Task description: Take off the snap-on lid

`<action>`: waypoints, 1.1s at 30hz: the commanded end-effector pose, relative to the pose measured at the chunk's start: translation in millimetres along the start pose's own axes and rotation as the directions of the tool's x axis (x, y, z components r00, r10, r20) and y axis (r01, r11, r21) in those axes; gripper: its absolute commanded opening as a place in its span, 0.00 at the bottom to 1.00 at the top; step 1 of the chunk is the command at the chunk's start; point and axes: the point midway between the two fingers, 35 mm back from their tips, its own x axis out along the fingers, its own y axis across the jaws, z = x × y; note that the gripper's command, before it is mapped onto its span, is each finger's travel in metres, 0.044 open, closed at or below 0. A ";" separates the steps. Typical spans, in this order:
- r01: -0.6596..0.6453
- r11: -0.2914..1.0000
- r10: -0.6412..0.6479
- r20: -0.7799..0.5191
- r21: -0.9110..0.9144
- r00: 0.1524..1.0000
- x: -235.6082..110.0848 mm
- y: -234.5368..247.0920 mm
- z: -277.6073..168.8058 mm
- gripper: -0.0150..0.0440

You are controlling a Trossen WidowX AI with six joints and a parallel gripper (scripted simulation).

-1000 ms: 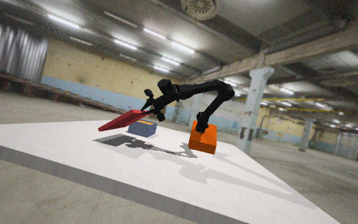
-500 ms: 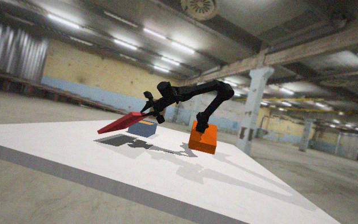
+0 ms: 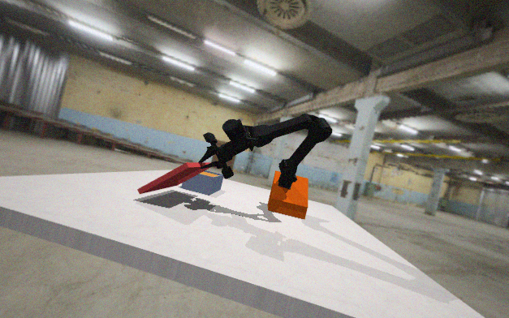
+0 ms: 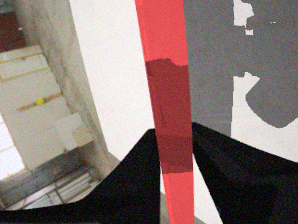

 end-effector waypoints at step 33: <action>-0.013 1.000 0.013 0.005 0.006 1.000 18.5 -18.8 1.6 0.25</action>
